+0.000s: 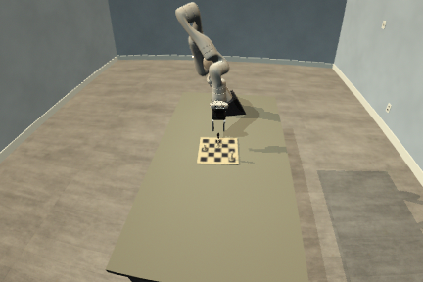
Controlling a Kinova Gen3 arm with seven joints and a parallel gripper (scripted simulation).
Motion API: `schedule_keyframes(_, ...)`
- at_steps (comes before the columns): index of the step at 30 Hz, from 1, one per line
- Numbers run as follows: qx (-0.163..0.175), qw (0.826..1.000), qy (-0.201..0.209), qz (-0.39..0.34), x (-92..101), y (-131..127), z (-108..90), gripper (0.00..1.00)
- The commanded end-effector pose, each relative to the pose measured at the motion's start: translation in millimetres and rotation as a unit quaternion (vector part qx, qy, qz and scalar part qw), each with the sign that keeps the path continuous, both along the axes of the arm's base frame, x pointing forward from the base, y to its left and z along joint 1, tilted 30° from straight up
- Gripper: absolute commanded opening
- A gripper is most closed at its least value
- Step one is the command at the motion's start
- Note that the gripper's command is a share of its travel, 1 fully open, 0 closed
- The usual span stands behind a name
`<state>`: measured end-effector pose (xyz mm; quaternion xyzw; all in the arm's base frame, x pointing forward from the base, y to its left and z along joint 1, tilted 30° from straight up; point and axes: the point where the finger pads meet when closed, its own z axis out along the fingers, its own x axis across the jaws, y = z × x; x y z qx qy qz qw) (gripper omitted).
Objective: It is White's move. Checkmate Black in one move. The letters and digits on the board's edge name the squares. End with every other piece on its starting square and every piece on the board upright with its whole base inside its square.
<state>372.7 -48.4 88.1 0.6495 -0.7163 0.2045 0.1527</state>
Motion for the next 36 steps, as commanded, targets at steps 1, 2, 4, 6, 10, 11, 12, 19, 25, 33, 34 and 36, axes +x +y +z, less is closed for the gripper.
schedule_keyframes(1, 0.001, 1.000, -0.001, 0.001, 0.5, 0.6, 0.5, 1.00)
schedule_keyframes(2, 0.001, 1.000, -0.001, 0.001, 0.5, 0.6, 0.5, 1.00)
schedule_keyframes(4, 0.001, 1.000, -0.001, 0.001, 0.5, 0.6, 0.5, 1.00)
schedule_keyframes(6, 0.001, 1.000, -0.001, 0.001, 0.5, 0.6, 0.5, 1.00)
schedule_keyframes(10, 0.001, 1.000, -0.001, 0.001, 0.5, 0.6, 0.5, 1.00)
schedule_keyframes(11, 0.001, 1.000, -0.001, 0.001, 0.5, 0.6, 0.5, 1.00)
schedule_keyframes(12, 0.001, 1.000, -0.001, 0.001, 0.5, 0.6, 0.5, 1.00)
schedule_keyframes(19, 0.001, 1.000, -0.001, 0.001, 0.4, 1.2, 1.6, 1.00)
schedule_keyframes(25, 0.001, 1.000, -0.001, 0.001, -0.2, 7.3, 12.4, 1.00)
schedule_keyframes(33, 0.001, 1.000, -0.001, 0.001, -1.7, 22.3, 39.0, 1.00)
schedule_keyframes(34, 0.001, 1.000, -0.001, 0.001, -1.7, 22.3, 39.0, 1.00)
schedule_keyframes(36, 0.001, 1.000, -0.001, 0.001, -1.8, 24.1, 42.1, 1.00)
